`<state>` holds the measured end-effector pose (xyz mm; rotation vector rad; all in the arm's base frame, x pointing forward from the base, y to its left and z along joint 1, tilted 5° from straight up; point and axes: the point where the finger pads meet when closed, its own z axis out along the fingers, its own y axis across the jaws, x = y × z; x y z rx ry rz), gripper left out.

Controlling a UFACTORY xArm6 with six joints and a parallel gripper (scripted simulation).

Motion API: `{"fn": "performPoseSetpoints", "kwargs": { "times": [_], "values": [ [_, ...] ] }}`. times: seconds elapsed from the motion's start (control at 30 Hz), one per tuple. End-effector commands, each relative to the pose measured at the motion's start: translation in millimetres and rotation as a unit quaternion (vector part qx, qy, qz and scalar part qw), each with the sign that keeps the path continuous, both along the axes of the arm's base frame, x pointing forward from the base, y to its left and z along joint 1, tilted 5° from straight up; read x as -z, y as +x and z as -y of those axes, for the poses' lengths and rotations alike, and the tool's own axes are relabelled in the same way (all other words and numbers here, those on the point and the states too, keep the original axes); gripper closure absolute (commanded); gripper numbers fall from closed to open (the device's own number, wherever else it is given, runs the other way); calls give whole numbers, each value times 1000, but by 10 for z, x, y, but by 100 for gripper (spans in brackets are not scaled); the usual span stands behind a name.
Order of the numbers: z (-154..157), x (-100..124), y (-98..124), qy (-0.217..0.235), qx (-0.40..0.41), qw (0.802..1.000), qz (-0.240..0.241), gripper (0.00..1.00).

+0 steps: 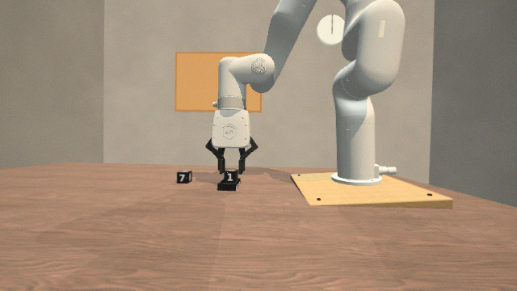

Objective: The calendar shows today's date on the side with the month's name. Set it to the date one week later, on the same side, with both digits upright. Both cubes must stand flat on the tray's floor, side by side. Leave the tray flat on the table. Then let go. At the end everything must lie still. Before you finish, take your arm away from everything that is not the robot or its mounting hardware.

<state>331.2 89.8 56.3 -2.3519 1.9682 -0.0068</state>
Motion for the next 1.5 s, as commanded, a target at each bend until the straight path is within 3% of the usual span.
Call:
{"fn": "performPoseSetpoints", "kwargs": {
  "times": [0.0,1.47],
  "values": [
    [-8,44,22,1,0,1000,2,51],
    [-12,117,26,1,0,1000,2,51]
  ]
}}
